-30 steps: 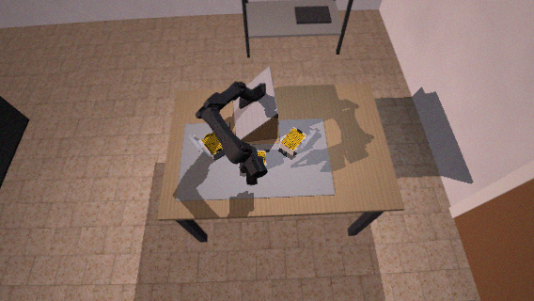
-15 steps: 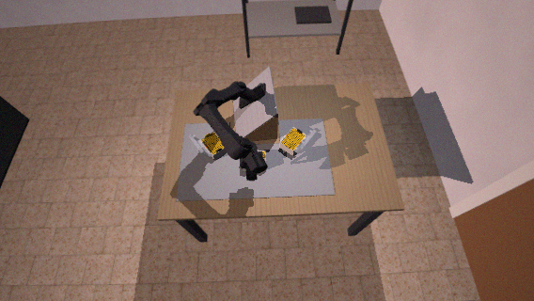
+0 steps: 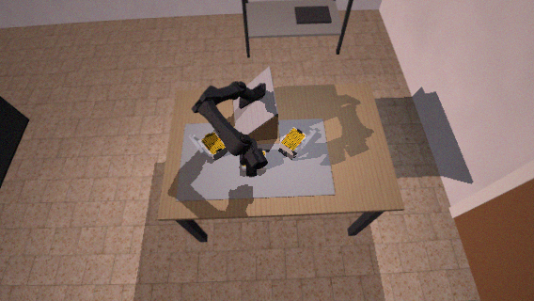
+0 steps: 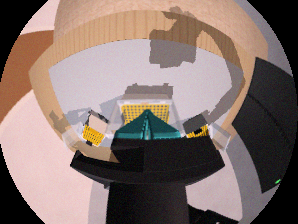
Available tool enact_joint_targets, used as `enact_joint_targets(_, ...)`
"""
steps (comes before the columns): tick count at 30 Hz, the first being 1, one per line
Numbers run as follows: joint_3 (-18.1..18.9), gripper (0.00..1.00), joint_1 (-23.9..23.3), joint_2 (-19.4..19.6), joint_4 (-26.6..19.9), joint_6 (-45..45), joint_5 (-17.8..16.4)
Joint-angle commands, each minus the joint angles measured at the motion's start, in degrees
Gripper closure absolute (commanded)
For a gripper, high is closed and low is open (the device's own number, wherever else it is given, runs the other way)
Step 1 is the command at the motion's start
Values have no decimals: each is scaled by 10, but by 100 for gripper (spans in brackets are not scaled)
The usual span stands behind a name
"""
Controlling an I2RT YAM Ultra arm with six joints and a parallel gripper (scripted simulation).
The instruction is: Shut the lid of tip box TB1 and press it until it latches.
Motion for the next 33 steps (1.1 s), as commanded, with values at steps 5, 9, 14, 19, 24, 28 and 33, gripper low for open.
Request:
enact_joint_targets(5,-36,100,26,-32,21,11,-3)
enact_joint_targets(9,-53,100,29,-42,25,15,-4)
enact_joint_targets(14,-69,100,31,-51,30,18,-3)
enact_joint_targets(19,-86,100,35,-62,32,23,-6)
enact_joint_targets(24,-105,100,39,-73,37,28,-7)
enact_joint_targets(28,-120,100,42,-83,40,33,-8)
enact_joint_targets(33,-132,100,45,-90,42,36,-8)
